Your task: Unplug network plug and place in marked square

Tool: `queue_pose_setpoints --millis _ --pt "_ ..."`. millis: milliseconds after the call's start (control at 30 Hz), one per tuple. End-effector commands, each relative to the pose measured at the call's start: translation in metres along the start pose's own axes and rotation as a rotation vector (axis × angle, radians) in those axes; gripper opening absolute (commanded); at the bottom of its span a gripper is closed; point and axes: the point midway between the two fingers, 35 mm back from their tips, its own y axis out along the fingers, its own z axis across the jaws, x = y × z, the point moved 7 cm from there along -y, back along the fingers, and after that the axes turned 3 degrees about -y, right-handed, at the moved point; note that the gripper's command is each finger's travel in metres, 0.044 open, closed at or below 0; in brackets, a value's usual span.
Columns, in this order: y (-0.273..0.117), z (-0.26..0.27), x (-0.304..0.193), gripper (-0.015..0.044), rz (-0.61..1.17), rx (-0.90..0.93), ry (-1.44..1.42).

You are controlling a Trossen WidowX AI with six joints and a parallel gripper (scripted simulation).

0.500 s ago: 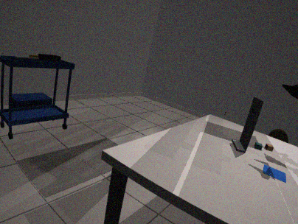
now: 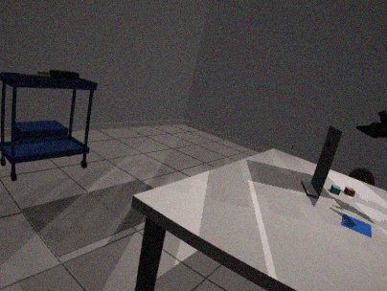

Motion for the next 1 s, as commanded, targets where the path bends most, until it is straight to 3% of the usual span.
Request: queue_pose_setpoints --millis 0,567,967 --pt "0.012 -0.006 -0.015 0.0156 0.12 0.068 -0.001" --pt "0.031 -0.033 -0.083 0.0156 0.512 0.369 0.233" --pt "0.027 -0.049 -0.114 0.0156 0.647 0.592 0.538"
